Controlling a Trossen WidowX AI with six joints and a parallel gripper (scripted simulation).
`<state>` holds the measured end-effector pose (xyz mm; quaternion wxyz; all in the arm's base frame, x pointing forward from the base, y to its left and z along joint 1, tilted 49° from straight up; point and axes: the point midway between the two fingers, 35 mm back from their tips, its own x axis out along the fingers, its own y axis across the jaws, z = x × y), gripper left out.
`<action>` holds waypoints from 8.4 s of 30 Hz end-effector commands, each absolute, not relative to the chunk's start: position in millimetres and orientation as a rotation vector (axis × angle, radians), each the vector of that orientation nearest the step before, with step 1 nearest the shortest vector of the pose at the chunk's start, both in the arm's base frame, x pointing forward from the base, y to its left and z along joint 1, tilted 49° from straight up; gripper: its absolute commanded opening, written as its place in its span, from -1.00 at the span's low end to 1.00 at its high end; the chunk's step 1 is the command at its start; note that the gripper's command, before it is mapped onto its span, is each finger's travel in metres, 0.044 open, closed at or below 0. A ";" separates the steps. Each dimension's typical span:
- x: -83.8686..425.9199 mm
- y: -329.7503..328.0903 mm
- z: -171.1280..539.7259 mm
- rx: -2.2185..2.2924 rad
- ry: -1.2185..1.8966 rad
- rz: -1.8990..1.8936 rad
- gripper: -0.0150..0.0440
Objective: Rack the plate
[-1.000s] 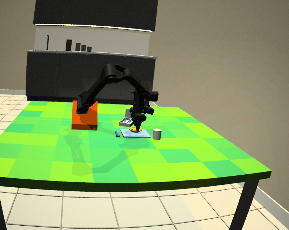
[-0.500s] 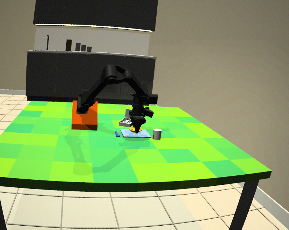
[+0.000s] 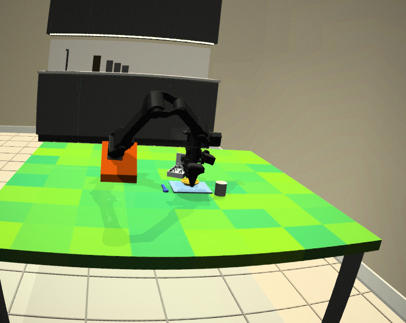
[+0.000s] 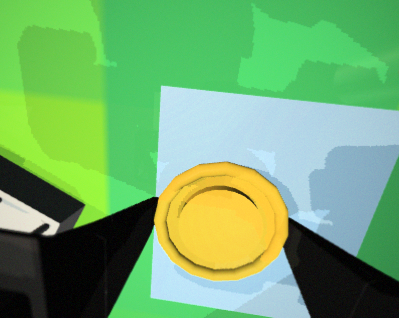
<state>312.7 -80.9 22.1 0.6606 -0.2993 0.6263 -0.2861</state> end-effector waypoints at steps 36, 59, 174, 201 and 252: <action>321.0 50.9 123.4 -0.674 1.422 -0.640 -0.49; 241.2 96.8 71.3 -0.322 1.223 -0.923 -0.49; 243.8 -12.4 -18.4 -0.841 0.522 1.044 -0.49; 258.6 2.7 -35.0 -0.849 0.521 1.040 -0.49; 264.0 4.0 -56.4 -0.872 0.508 1.038 0.58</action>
